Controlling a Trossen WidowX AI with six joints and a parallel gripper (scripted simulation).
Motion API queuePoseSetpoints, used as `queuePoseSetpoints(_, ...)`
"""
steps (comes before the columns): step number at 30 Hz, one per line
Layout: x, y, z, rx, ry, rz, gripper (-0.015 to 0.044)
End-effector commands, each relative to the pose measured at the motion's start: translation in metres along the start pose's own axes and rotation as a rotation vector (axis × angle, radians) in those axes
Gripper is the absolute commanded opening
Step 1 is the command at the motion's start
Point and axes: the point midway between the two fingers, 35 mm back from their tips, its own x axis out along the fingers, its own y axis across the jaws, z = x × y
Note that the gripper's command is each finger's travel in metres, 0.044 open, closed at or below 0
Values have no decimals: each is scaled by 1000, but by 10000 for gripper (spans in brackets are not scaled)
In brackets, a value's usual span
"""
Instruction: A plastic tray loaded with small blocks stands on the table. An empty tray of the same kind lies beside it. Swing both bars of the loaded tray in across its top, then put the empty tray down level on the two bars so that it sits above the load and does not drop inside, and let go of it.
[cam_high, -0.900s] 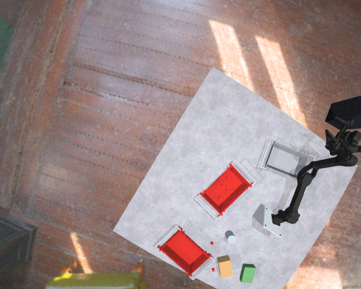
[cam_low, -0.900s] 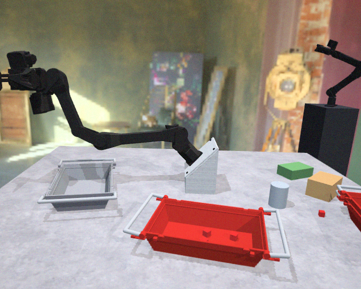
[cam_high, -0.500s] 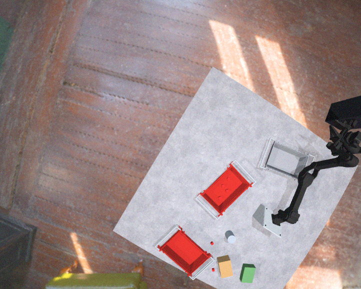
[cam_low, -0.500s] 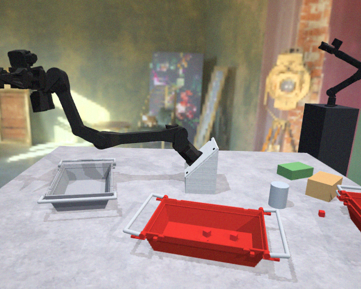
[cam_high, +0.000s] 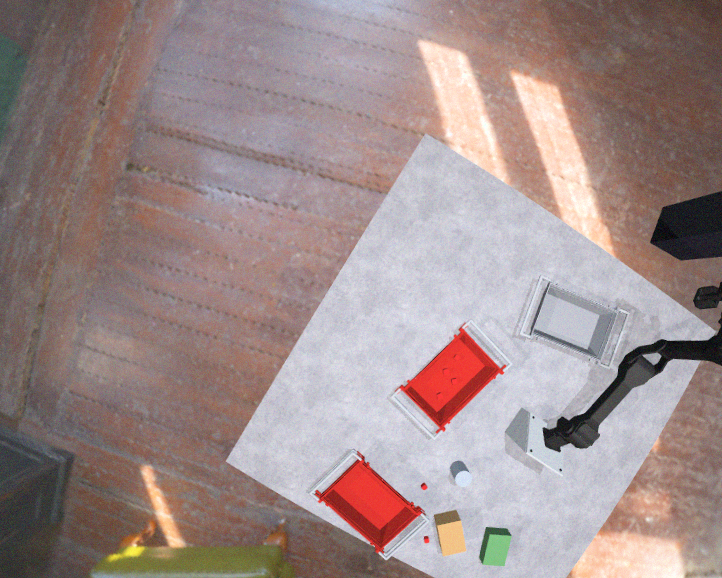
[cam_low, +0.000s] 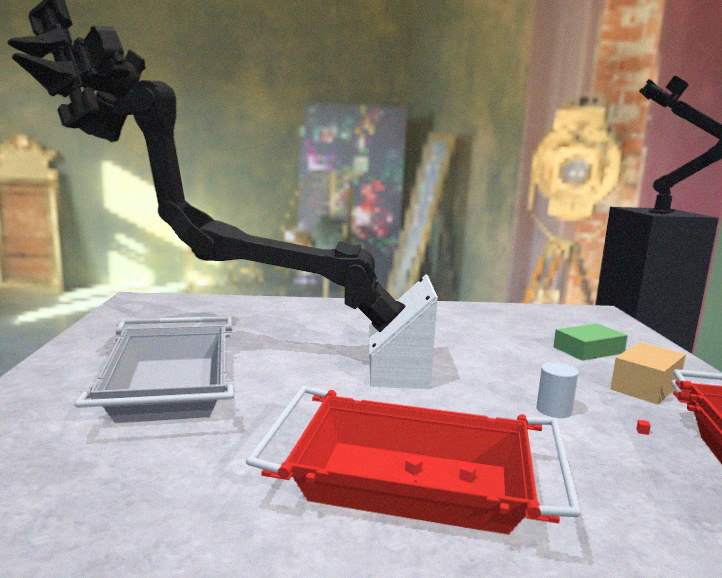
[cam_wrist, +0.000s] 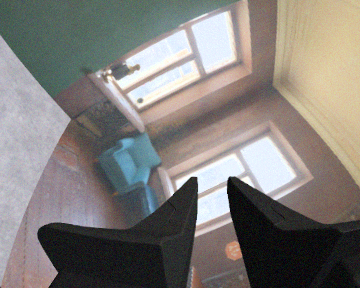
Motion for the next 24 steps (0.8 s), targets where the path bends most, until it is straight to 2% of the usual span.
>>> queuePoseSetpoints(1,-2,-27,50,-394,32,-30,86)
queuePoseSetpoints(11,9,-39,122,-939,48,-32,86)
queuePoseSetpoints(14,15,-40,151,-1190,47,-55,86)
queuePoseSetpoints(20,40,-20,219,-1739,-14,-51,86)
queuePoseSetpoints(24,57,-9,231,-1891,5,-39,86)
